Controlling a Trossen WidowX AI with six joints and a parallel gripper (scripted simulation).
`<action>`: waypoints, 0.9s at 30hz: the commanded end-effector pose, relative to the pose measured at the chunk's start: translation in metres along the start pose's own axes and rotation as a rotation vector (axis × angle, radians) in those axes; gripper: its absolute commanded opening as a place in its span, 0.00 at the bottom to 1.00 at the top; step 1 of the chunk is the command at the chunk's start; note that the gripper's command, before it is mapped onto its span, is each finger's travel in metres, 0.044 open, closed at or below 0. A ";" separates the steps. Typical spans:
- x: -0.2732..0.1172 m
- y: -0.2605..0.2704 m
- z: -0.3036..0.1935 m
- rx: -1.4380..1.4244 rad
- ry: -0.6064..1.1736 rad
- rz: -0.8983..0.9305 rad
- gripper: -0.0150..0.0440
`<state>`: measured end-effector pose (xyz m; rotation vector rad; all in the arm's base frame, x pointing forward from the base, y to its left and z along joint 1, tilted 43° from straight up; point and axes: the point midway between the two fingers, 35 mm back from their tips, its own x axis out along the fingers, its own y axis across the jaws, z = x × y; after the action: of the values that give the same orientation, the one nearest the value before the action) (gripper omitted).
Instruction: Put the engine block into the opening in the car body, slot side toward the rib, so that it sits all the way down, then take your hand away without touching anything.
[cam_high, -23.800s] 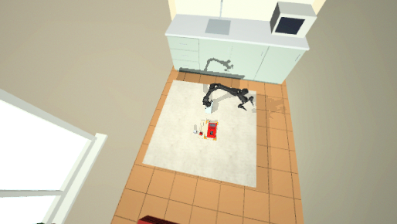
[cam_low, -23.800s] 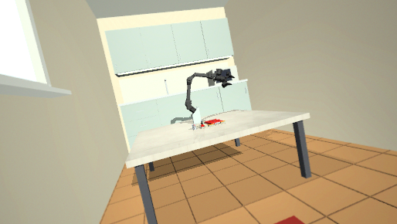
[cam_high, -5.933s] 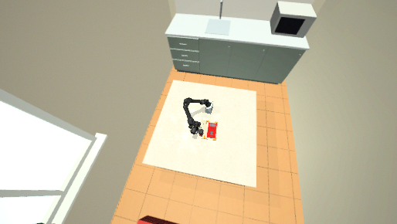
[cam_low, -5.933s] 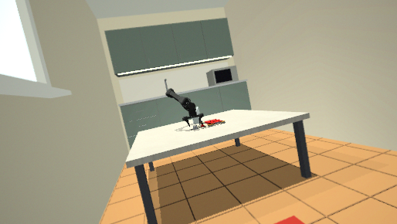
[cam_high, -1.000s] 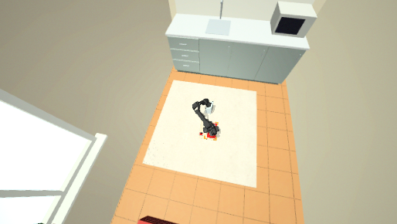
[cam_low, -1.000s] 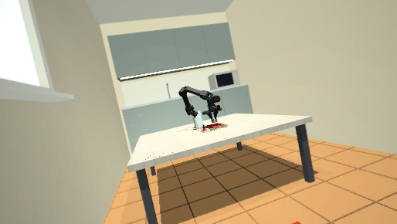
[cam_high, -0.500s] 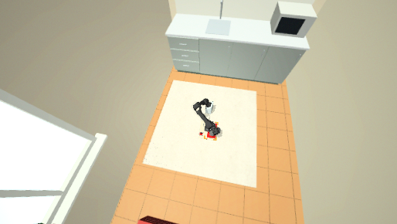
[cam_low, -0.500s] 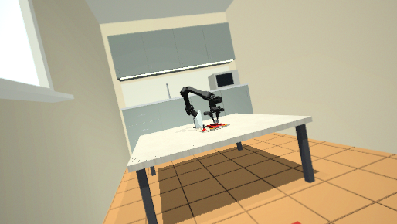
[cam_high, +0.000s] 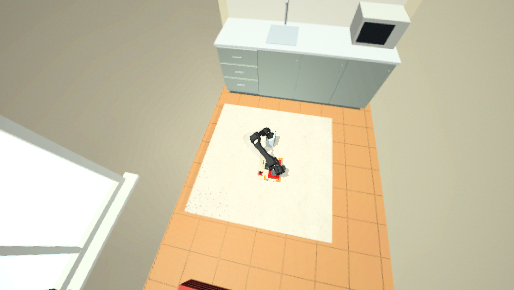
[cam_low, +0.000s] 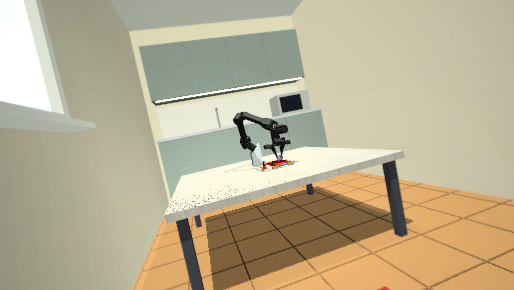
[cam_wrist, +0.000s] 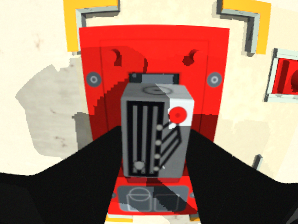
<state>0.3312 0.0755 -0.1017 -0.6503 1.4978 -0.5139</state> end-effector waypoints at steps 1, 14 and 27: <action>0.000 0.001 0.000 -0.012 0.001 0.003 0.52; 0.001 0.001 -0.001 -0.147 0.001 0.003 0.52; 0.001 0.001 -0.001 0.080 0.001 0.003 0.52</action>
<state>0.3309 0.0755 -0.1023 -0.5980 1.4742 -0.5615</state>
